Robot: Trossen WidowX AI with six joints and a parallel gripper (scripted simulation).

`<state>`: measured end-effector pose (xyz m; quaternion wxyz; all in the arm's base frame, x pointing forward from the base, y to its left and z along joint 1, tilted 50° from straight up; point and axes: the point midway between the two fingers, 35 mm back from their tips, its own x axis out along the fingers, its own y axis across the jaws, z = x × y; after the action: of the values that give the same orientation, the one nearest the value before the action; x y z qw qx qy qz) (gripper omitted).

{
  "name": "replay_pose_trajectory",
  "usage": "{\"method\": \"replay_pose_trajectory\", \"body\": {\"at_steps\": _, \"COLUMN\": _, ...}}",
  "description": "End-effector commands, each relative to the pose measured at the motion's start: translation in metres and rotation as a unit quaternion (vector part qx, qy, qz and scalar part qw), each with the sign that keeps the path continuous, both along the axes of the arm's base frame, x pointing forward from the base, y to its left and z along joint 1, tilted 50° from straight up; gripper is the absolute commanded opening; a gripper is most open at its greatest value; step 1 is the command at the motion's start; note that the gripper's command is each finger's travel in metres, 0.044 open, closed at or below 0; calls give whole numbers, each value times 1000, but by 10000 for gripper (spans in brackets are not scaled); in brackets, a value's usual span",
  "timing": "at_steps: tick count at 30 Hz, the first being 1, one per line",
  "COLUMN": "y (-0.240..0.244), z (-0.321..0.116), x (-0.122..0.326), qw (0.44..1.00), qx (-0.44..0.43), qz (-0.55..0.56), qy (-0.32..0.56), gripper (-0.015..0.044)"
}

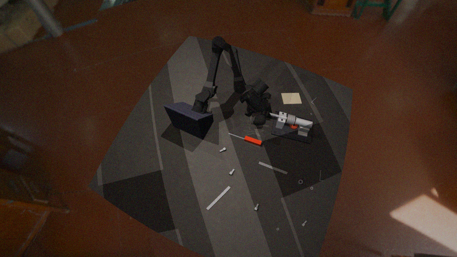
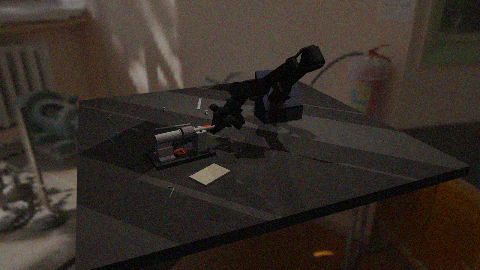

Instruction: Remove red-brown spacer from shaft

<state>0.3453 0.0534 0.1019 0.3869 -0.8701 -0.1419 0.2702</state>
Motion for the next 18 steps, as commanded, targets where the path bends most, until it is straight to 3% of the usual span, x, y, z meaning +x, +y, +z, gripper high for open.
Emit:
{"method": "replay_pose_trajectory", "body": {"at_steps": 1, "y": -1, "z": 3, "x": 3, "qw": 1000, "qx": 0, "qz": -1, "qy": -3, "gripper": 0}}
{"method": "replay_pose_trajectory", "body": {"at_steps": 18, "y": -1, "z": 4, "x": 9, "qw": 1000, "qx": 0, "qz": -1, "qy": -3, "gripper": 0}}
